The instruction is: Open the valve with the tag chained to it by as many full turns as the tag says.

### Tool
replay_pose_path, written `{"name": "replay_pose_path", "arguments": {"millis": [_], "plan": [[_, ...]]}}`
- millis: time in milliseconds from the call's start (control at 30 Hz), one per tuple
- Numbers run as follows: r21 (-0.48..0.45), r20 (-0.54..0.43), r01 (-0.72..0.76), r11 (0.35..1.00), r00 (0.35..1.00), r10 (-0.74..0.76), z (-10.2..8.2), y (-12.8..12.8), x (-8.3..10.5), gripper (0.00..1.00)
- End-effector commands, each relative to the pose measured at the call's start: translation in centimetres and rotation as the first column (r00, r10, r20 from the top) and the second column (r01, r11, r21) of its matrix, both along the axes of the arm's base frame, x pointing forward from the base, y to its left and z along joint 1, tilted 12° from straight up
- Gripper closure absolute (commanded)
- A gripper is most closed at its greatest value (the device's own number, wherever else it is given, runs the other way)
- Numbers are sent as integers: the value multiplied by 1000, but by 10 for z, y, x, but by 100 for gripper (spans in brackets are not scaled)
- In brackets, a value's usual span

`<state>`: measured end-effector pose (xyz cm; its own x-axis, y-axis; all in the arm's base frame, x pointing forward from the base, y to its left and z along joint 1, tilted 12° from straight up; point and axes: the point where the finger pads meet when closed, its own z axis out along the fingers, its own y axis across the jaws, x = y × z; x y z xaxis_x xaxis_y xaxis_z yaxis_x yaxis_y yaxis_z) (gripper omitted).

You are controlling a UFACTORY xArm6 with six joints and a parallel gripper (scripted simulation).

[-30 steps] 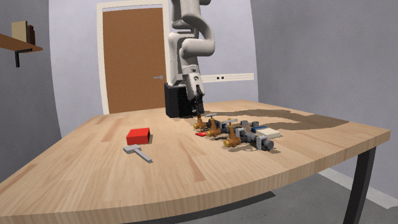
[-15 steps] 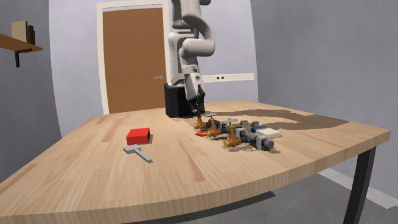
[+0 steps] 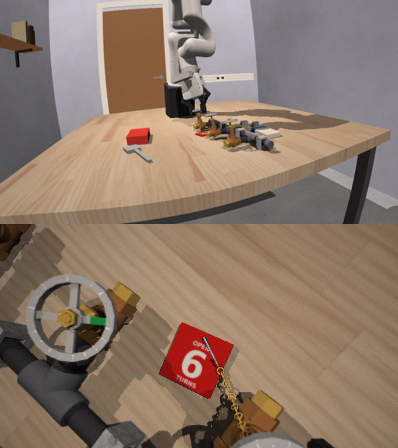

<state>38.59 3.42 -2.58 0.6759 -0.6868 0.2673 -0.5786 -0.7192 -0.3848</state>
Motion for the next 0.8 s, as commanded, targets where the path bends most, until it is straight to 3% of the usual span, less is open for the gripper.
{"name": "replay_pose_path", "arguments": {"millis": [0,133,200,233,400,700,767], "plan": [[-157,27,-223,962,973,230,1,0,1,100],[-246,7,-392,887,914,406,1,0,1,100],[-246,7,-392,887,914,406,1,0,1,100],[-317,-11,-491,811,857,515,1,0,1,100],[-380,-62,-633,675,745,664,1,0,1,100],[-494,-211,-825,276,421,882,1,0,1,100],[-494,-211,-825,276,421,882,1,0,1,100]]}}
